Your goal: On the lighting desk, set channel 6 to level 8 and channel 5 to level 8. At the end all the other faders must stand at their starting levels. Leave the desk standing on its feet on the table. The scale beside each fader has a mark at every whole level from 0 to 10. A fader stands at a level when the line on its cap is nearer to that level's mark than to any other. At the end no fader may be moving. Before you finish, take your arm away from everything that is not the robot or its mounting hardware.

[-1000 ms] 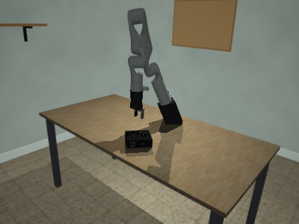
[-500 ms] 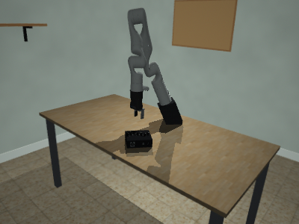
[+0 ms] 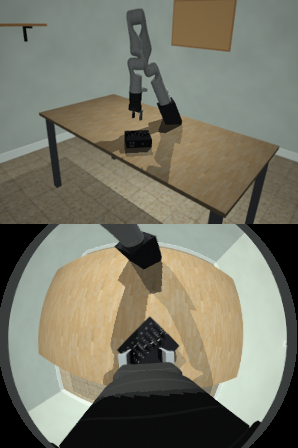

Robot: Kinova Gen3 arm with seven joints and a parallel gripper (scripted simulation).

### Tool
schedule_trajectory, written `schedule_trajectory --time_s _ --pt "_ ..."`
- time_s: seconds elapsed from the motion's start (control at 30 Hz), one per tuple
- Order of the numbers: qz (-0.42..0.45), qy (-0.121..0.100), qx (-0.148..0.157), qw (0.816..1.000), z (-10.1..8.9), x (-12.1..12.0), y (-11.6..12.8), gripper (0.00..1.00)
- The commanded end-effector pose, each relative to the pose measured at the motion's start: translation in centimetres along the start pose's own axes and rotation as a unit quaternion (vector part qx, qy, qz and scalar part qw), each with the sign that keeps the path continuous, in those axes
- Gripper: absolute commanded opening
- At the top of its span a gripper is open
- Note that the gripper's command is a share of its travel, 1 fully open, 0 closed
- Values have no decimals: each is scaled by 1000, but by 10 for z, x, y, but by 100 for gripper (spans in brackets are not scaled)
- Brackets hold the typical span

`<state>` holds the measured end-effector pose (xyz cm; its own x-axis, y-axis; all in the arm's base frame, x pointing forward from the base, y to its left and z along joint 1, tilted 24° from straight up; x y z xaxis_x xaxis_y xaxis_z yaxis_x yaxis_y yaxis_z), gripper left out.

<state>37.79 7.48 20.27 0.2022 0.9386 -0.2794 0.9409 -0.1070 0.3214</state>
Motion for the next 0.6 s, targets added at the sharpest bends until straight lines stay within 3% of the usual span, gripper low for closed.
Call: schedule_trajectory --time_s 0.0,0.3,0.37,0.57 --pt "-62 -4 1 998 14 -12 -1 100" --pt "-268 -1 6 963 50 -39 -11 100" --pt "-268 -1 6 963 50 -39 -11 100" --pt "-350 6 9 937 63 -48 -16 100"
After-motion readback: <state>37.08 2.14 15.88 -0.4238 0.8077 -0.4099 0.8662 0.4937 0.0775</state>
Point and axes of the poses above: the point where the finger pads meet when closed, its own z axis out along the fingers, its own x axis across the jaws, y = z × x, the point moved 9 cm from there along -z, back along the fingers, and after that the axes turned 8 degrees about z, right-handed, at the moved point
